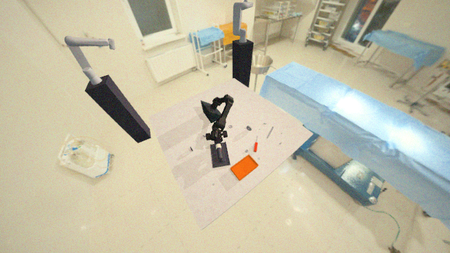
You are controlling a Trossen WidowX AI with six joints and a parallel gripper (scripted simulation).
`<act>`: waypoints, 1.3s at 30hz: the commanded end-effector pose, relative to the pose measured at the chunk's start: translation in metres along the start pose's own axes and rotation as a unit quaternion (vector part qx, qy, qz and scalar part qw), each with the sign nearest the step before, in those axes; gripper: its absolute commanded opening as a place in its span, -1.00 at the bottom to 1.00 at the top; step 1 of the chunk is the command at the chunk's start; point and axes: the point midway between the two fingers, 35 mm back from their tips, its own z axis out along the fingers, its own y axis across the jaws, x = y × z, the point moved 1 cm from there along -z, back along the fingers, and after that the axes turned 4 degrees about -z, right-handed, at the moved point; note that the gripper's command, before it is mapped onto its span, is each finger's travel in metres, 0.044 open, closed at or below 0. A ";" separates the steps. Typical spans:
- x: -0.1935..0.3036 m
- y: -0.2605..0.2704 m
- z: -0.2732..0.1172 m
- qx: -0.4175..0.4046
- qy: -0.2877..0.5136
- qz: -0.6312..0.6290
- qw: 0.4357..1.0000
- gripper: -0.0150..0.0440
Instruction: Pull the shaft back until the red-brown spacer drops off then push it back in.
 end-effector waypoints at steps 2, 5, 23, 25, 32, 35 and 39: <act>-0.004 0.000 -0.001 -0.001 -0.006 -0.001 1.000 -0.49; -0.004 0.000 -0.001 -0.001 -0.006 -0.001 1.000 -0.49; -0.007 0.000 -0.001 -0.001 -0.006 -0.001 1.000 -0.49; -0.007 0.000 -0.001 -0.001 -0.006 -0.001 1.000 -0.49; -0.008 0.000 -0.001 -0.001 -0.006 -0.001 1.000 -0.49; -0.008 0.000 -0.001 -0.001 -0.006 -0.001 1.000 -0.49; -0.004 0.000 0.000 0.000 0.001 0.000 1.000 -0.22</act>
